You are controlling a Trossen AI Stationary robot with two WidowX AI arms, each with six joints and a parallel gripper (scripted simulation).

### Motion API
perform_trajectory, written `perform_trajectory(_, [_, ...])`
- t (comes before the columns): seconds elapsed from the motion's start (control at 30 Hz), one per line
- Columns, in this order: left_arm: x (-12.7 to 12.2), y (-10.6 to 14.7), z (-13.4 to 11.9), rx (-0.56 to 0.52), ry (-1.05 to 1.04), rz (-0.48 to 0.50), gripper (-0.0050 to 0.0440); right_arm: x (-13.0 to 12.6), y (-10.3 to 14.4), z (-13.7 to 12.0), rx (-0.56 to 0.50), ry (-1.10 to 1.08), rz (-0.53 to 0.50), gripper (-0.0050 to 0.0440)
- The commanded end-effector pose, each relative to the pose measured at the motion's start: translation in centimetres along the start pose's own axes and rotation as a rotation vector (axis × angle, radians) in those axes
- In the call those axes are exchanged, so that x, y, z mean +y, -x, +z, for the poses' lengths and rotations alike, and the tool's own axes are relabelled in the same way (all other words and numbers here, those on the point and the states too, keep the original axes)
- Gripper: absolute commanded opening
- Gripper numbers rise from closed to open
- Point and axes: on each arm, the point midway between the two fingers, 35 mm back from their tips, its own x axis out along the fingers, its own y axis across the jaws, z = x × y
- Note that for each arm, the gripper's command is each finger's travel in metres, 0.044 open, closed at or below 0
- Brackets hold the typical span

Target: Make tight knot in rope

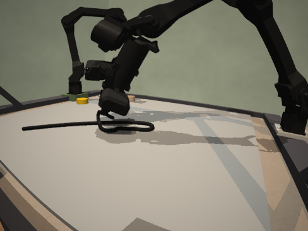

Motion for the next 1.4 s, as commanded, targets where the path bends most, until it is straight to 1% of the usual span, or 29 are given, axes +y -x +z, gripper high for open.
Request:
perform_trajectory(0.0, [0.1, 0.2, 0.2, 0.004, -0.005, 0.008, 0.0085, -0.7, 0.5, 0.8, -0.022, -0.003, -0.005, 0.003])
perform_trajectory(0.37, [0.1, 0.2, 0.2, 0.004, -0.005, 0.008, 0.0085, -1.1, 0.2, 0.9, -0.022, -0.003, -0.006, 0.003])
perform_trajectory(0.57, [0.1, 0.2, 0.2, 0.004, -0.005, 0.008, 0.0085, -2.3, -0.9, 1.0, -0.022, -0.002, -0.007, 0.003])
perform_trajectory(0.93, [0.1, 0.2, 0.2, 0.004, -0.005, 0.008, 0.0085, -3.2, -1.7, 1.1, -0.023, -0.002, -0.007, 0.003])
perform_trajectory(1.1, [0.1, 0.2, 0.2, 0.004, -0.005, 0.008, 0.0085, -4.1, -2.5, 1.1, -0.023, -0.002, -0.008, 0.003])
perform_trajectory(1.37, [0.1, 0.2, 0.2, 0.004, -0.005, 0.008, 0.0085, -4.3, -2.7, 1.1, -0.023, -0.002, -0.008, 0.003])
